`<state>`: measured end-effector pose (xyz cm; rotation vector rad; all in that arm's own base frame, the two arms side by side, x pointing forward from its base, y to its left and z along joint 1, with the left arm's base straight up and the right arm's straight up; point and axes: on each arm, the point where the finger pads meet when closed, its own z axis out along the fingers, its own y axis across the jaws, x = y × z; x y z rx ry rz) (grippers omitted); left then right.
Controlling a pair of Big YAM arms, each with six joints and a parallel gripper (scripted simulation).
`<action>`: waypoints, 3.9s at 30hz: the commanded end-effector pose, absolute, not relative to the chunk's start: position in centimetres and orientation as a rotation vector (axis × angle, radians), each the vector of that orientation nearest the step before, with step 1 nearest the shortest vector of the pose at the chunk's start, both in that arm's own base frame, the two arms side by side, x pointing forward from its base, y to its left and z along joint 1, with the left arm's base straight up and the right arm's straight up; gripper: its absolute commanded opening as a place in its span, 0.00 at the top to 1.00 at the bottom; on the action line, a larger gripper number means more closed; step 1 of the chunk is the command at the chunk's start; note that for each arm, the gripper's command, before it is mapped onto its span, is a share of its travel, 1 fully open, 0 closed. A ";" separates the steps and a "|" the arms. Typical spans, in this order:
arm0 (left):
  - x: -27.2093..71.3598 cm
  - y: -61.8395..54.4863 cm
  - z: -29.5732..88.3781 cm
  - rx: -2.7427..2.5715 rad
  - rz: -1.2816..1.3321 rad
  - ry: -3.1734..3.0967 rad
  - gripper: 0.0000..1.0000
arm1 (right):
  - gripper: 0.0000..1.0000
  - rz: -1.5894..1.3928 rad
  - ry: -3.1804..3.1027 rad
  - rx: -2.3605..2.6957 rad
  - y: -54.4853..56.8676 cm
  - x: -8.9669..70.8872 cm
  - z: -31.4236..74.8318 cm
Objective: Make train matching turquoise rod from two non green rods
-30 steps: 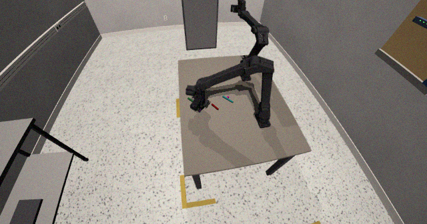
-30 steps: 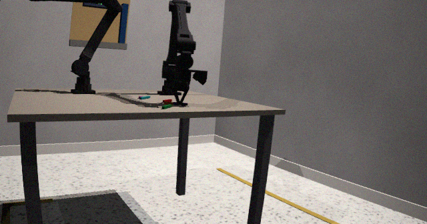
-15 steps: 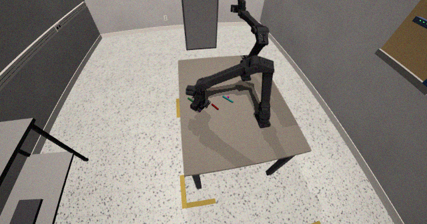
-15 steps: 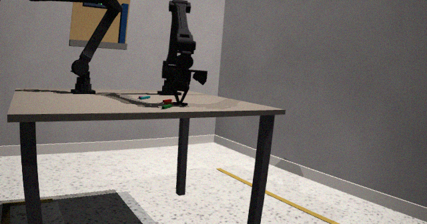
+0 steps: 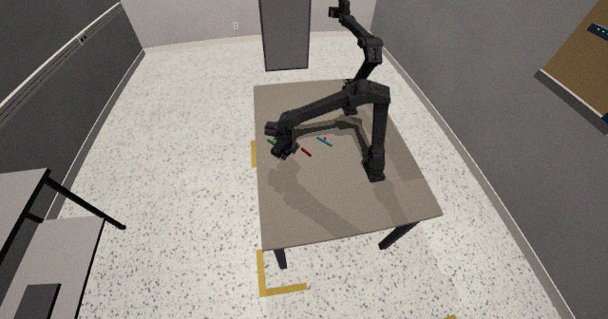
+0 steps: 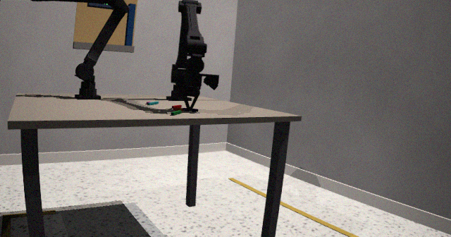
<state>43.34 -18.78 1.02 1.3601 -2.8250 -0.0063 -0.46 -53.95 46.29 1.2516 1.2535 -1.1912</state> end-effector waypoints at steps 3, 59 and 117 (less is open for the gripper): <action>44.1 -19.5 2.6 1.375 0.051 -2.856 0.92 | 0.00 -1.210 1.208 1.210 -54.5 -0.1 50.1; 45.0 -19.9 13.2 1.382 0.087 -2.874 0.00 | 0.00 -1.210 1.208 1.210 -54.5 -0.1 50.1; 44.9 -19.8 23.3 1.382 0.093 -2.877 0.00 | 0.00 -1.210 1.208 1.210 -54.5 -0.1 50.1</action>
